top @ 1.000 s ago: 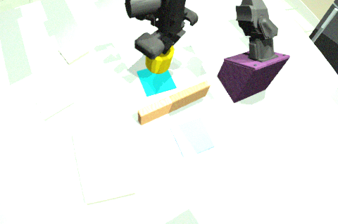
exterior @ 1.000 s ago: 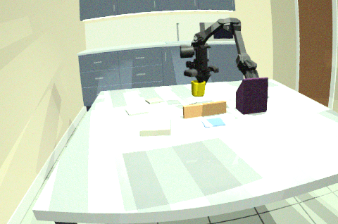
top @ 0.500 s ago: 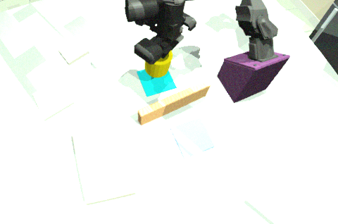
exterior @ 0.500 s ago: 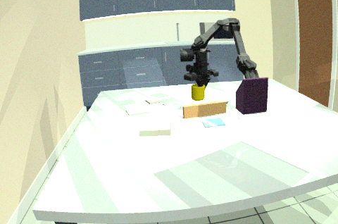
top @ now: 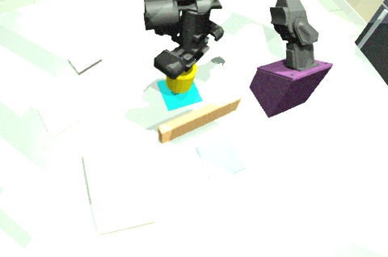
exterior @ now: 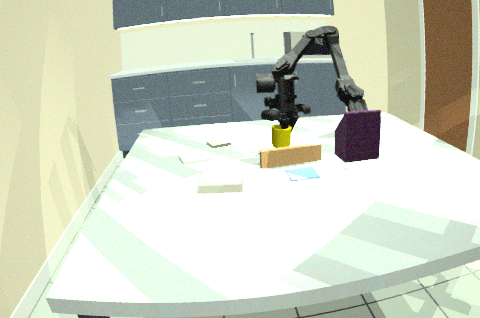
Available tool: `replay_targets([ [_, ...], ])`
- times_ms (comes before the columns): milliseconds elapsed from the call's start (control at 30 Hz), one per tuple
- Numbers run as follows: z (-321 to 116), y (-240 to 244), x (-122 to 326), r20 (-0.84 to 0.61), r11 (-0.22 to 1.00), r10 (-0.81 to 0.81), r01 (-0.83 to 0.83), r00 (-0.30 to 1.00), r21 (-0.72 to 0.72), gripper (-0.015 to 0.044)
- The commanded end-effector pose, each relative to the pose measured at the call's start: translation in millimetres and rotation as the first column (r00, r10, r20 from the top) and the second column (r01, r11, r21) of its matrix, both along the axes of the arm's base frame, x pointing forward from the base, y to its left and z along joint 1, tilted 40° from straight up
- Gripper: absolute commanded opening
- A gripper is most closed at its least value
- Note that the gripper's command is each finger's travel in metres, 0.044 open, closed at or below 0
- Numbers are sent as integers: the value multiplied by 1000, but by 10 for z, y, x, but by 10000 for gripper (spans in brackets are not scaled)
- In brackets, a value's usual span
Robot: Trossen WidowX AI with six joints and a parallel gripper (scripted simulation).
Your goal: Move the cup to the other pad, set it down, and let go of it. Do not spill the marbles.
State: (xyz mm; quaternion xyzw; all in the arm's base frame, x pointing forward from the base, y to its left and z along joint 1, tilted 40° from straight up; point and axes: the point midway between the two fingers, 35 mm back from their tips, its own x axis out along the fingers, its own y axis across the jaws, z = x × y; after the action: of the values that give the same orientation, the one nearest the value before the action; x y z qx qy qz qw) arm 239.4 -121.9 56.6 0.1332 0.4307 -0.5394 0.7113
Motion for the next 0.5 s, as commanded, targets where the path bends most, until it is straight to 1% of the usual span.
replay_targets([
  [0,-81,-35,-13,-14,1000,3,-3,1000,5,0],
  [467,-200,-142,-23,-14,1000,3,-3,1000,3,0],
])
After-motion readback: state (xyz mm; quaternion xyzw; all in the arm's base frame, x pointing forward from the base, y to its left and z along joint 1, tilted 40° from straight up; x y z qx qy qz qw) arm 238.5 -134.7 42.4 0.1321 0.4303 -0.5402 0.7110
